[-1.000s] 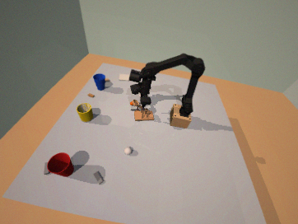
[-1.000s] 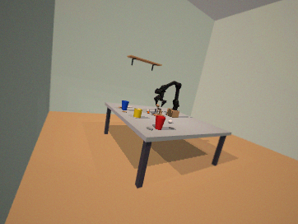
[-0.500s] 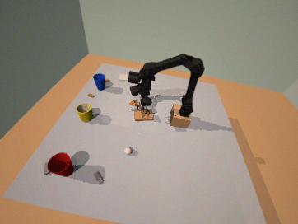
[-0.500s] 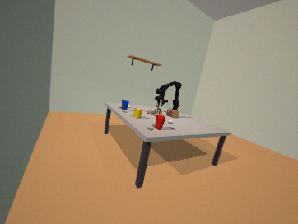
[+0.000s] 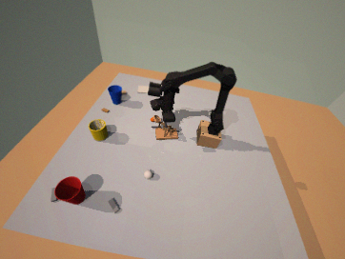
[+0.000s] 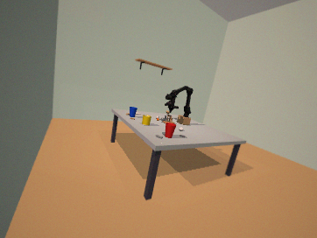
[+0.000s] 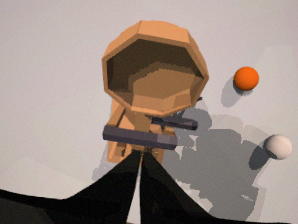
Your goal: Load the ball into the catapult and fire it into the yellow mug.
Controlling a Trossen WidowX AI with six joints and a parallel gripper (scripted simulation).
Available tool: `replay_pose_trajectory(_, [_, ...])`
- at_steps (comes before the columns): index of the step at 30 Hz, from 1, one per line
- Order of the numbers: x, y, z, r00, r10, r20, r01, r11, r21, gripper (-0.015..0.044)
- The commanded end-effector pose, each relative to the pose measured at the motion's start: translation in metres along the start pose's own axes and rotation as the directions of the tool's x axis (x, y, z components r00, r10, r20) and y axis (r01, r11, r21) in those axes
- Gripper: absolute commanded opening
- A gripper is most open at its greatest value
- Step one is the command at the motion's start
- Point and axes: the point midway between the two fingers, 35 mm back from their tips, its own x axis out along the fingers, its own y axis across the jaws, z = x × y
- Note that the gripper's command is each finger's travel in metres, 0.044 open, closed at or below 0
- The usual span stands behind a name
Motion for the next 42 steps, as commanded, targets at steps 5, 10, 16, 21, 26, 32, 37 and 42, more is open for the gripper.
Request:
replay_pose_trajectory(5, [0.001,0.001,0.001,1.000,0.007,0.000,-0.007,1.000,0.005,0.0000])
replay_pose_trajectory(10, [0.006,0.001,0.005,1.000,0.007,0.000,-0.007,1.000,0.005,0.0000])
replay_pose_trajectory(16, [0.014,0.001,0.011,1.000,0.007,0.001,-0.007,1.000,0.005,0.0000])
replay_pose_trajectory(21, [0.021,0.001,0.016,1.000,0.007,0.001,-0.007,1.000,0.005,0.0000])
replay_pose_trajectory(26, [0.027,0.001,0.021,1.000,0.007,0.001,-0.007,1.000,0.005,0.0000])
replay_pose_trajectory(32, [0.036,0.001,0.026,1.000,0.007,0.002,-0.007,1.000,0.005,0.0000])
replay_pose_trajectory(37, [0.043,0.001,0.030,1.000,0.007,0.002,-0.007,1.000,0.005,0.0000])
replay_pose_trajectory(42, [0.047,0.001,0.032,1.000,0.007,0.002,-0.007,1.000,0.005,0.0000])
